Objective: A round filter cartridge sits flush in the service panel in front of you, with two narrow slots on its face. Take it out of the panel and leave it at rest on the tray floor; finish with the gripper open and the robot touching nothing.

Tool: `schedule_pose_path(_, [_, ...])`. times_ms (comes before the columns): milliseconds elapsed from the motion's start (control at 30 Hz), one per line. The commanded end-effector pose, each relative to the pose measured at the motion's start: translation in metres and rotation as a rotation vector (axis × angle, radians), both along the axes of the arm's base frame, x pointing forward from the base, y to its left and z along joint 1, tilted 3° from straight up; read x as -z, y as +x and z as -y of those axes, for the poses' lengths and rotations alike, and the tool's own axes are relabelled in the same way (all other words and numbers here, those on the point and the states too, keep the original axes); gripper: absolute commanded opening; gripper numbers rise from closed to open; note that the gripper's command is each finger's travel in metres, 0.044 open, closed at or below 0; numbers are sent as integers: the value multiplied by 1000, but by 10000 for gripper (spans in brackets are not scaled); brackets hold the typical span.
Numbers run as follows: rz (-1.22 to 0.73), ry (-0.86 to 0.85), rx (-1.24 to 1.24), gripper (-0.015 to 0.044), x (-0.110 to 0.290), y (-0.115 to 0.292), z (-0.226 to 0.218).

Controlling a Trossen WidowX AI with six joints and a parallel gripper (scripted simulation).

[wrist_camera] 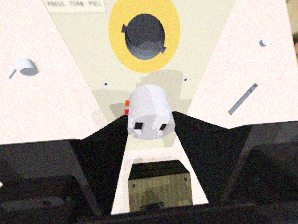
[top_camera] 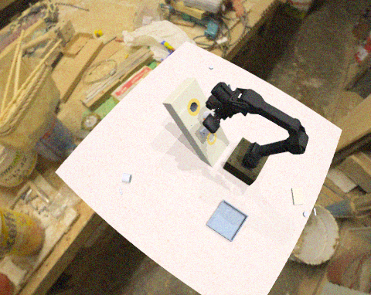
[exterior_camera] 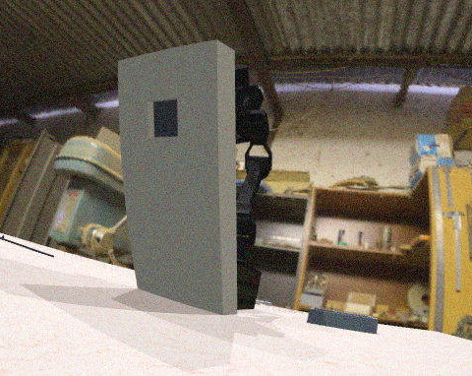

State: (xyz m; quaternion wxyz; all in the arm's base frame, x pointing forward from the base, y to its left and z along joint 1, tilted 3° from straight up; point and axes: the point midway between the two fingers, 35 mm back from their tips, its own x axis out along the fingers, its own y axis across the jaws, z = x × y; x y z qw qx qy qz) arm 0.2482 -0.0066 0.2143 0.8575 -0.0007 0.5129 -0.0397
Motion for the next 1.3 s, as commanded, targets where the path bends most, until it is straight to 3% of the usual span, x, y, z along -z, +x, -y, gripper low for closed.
schedule_pose_path(0, [16, -1, 7, 0, -20, -9, 0])
schedule_pose_path(1000, [13, 8, 7, 0, -15, -5, -86])
schedule_pose_path(1267, [-14, 15, -207, 0, -5, -15, -114])
